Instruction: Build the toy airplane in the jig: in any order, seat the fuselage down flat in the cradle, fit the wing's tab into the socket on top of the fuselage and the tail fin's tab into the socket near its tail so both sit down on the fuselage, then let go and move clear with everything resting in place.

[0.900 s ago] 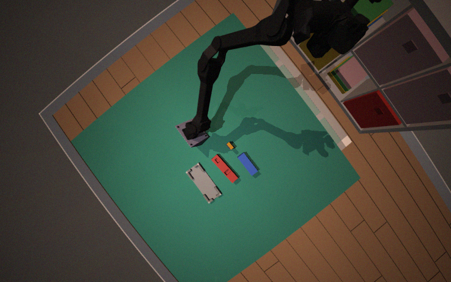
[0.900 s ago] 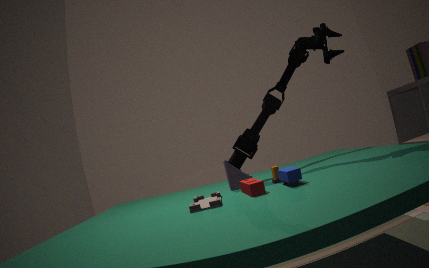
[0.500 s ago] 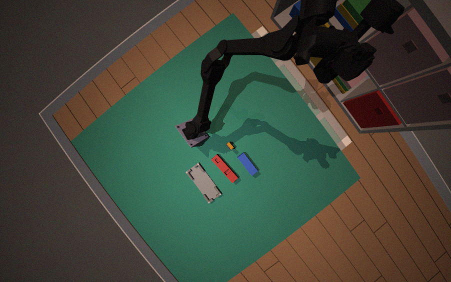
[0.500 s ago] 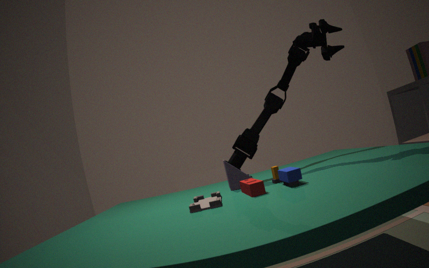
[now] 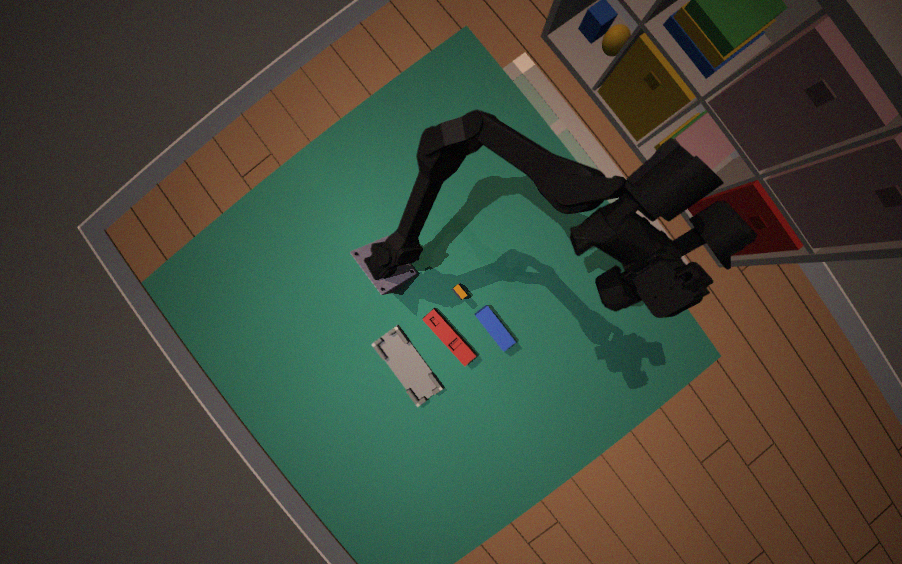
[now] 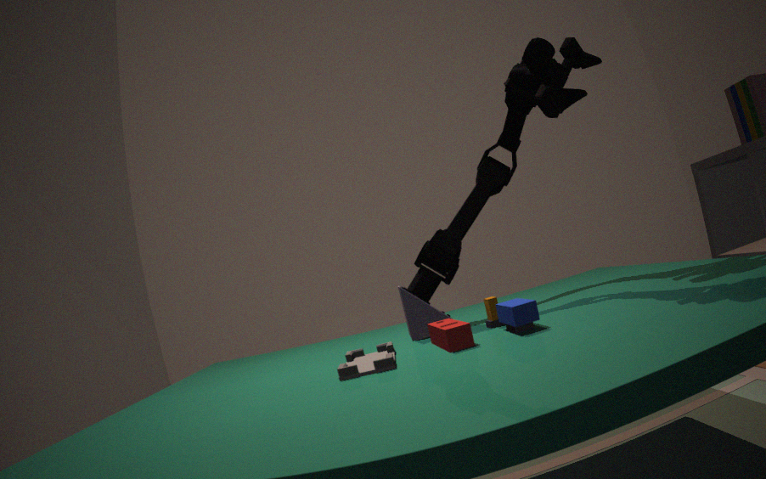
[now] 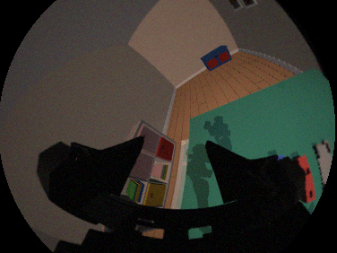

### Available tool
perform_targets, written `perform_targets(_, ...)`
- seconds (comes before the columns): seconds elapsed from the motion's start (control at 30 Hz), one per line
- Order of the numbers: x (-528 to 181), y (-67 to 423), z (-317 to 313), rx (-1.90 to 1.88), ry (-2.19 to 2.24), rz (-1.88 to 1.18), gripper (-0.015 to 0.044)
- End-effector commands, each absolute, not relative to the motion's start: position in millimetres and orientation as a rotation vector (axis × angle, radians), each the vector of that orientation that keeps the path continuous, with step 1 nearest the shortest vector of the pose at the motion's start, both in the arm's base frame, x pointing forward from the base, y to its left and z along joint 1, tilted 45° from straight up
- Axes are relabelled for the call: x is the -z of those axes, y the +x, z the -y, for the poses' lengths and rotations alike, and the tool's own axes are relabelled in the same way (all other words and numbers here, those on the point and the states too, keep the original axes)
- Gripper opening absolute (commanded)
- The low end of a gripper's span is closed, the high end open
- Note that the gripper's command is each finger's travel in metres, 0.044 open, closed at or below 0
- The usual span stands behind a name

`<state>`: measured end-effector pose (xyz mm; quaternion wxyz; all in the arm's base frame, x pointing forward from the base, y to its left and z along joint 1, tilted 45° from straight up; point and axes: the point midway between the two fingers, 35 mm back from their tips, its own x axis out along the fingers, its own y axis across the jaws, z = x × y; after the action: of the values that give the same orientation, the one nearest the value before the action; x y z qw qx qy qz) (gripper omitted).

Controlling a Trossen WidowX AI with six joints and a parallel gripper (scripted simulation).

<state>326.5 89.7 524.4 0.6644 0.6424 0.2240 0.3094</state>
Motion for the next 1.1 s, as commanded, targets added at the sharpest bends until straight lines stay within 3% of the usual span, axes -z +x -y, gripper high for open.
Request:
perform_targets(0.0, -461, 366, -77, -0.56, 1.332, -0.566, 0.044)
perform_targets(0.23, -368, 397, -56, -0.418, 1.127, -0.695, 0.044)
perform_targets(0.5, -264, 400, -34, -0.345, 0.889, -0.898, 0.044)
perform_targets(1.07, -97, 313, -10, -0.607, 0.485, -1.386, 0.044)
